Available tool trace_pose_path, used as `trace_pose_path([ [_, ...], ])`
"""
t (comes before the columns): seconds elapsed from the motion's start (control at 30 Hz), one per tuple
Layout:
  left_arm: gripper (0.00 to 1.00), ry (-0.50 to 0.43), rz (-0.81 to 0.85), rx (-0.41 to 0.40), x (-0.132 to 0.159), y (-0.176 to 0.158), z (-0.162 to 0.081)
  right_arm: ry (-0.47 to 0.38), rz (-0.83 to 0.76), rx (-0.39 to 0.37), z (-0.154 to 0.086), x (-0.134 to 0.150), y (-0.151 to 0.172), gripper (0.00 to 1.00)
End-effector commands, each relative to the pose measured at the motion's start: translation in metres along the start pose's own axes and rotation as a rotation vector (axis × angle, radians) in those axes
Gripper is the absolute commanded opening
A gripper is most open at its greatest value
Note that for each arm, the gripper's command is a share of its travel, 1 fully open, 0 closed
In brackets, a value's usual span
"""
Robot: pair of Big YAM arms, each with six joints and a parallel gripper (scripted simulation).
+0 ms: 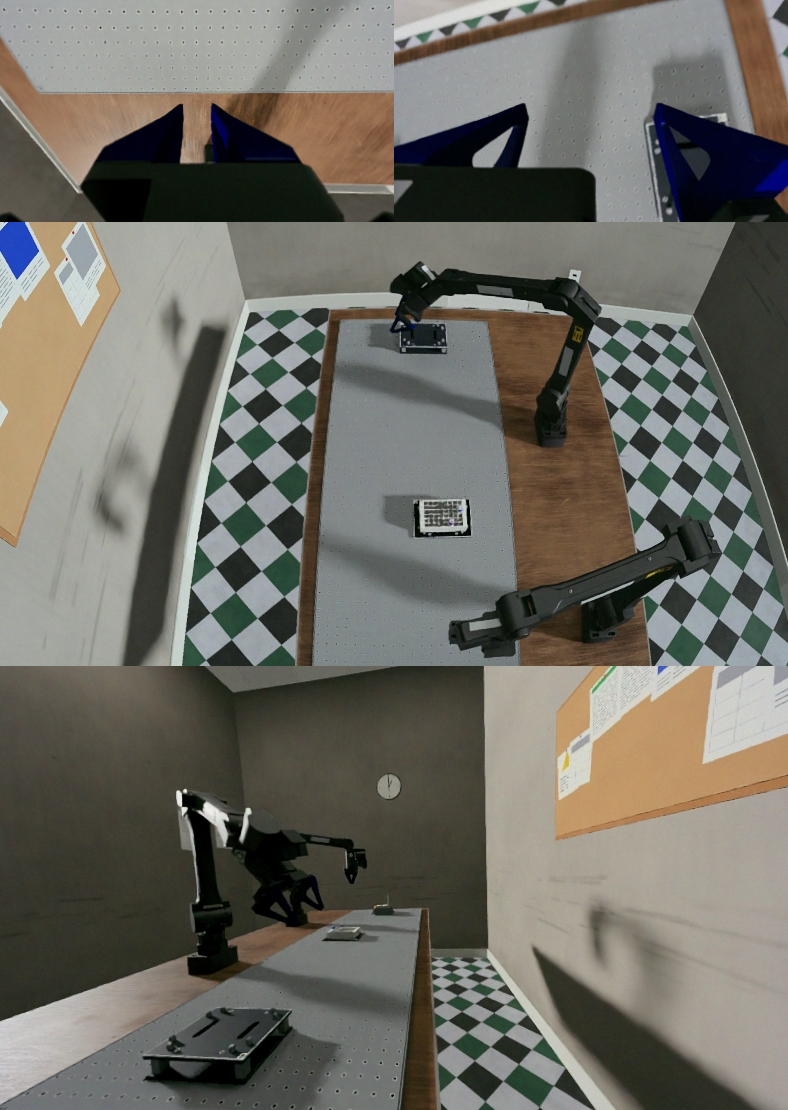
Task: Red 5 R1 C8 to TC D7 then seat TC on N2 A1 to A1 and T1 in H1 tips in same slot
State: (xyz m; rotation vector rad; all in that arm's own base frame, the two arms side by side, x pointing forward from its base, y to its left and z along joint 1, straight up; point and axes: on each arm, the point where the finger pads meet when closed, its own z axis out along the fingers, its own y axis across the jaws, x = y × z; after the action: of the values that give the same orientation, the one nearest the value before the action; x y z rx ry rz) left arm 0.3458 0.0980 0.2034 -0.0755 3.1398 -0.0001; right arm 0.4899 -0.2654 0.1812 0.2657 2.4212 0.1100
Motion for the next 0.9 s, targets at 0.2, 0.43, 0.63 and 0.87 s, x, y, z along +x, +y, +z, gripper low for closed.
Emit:
trace_pose_path([
  [0.2, 0.24, -0.034, -0.003, -0.008, -0.009, 0.002, -0.013, 0.071, -0.029, 0.003, -0.017, -0.011, 0.031, 1.0],
  [0.43, 0.24, -0.034, -0.003, -0.008, -0.009, 0.002, -0.013, 0.14, -0.026, 0.009, -0.024, 0.0, 0.053, 1.0],
  [0.63, 0.24, -0.034, -0.003, -0.008, -0.009, 0.002, -0.013, 0.186, -0.042, 0.015, -0.028, 0.004, 0.064, 1.0],
  [0.87, 0.24, -0.034, -0.003, -0.008, -0.009, 0.002, -0.013, 0.296, -0.056, 0.025, -0.039, 0.031, 0.086, 1.0],
])
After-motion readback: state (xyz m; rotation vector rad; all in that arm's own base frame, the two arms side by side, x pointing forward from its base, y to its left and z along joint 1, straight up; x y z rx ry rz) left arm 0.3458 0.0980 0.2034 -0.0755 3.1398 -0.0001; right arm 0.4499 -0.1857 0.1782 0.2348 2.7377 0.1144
